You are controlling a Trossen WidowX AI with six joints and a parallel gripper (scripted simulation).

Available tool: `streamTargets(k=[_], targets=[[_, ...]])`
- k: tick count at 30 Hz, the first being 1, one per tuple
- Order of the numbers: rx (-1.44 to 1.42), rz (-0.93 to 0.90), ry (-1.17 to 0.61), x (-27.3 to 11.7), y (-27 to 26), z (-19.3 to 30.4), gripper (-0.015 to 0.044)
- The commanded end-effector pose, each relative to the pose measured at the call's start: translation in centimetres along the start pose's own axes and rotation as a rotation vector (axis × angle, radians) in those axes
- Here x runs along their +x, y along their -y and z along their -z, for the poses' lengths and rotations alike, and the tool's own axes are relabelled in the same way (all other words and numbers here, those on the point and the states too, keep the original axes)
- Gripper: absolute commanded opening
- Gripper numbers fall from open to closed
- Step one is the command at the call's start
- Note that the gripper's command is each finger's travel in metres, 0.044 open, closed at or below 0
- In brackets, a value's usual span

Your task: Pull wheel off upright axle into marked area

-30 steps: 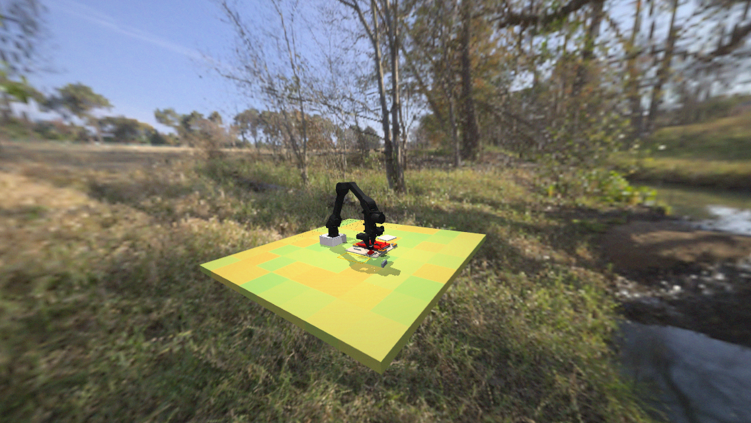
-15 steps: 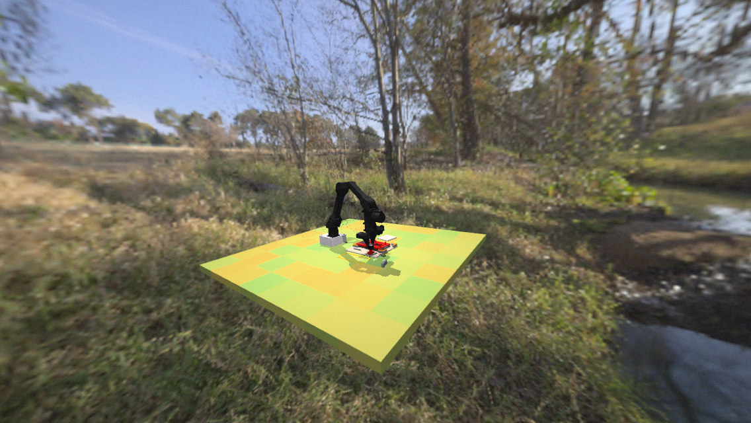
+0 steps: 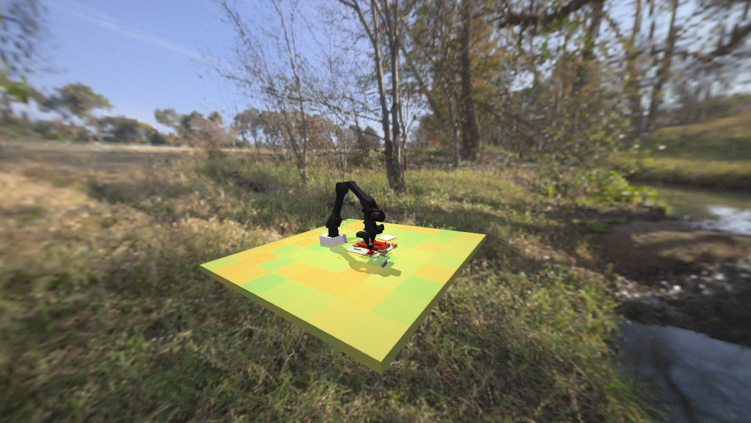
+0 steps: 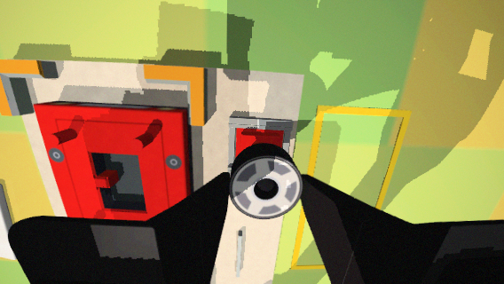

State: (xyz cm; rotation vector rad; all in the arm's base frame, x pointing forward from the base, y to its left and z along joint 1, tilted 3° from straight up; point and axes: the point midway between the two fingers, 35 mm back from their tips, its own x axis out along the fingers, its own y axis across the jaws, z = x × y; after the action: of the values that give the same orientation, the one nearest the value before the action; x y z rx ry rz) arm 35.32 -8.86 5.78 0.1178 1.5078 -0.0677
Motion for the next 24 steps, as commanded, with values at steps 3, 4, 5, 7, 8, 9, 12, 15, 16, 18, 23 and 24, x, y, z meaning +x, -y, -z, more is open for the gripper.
streamTargets(k=[3,4,5,7,8,9,12,15,16,18,23,24], targets=[[-0.001,0.000,0.009,-0.52,0.02,-0.21,0.0000],[-0.001,0.000,0.009,-0.55,0.02,-0.20,0.0000],[-0.001,0.000,0.009,-0.58,0.02,-0.20,0.0000],[-0.001,0.000,0.009,-0.65,0.02,-0.20,0.0000],[-0.001,0.000,0.009,-0.68,0.02,-0.20,0.0000],[-0.001,0.000,0.009,-0.71,0.02,-0.20,0.0000],[-0.001,0.000,0.009,-0.81,0.02,-0.19,0.0000],[0.000,0.000,0.009,-0.91,0.02,-0.19,0.0000],[0.000,0.000,0.009,-0.94,0.02,-0.19,0.0000],[0.000,0.000,0.009,-1.01,0.02,-0.18,0.0000],[0.000,0.000,0.010,-1.17,0.02,-0.18,0.0000],[0.000,0.000,0.010,-1.21,0.02,-0.17,0.0000]])
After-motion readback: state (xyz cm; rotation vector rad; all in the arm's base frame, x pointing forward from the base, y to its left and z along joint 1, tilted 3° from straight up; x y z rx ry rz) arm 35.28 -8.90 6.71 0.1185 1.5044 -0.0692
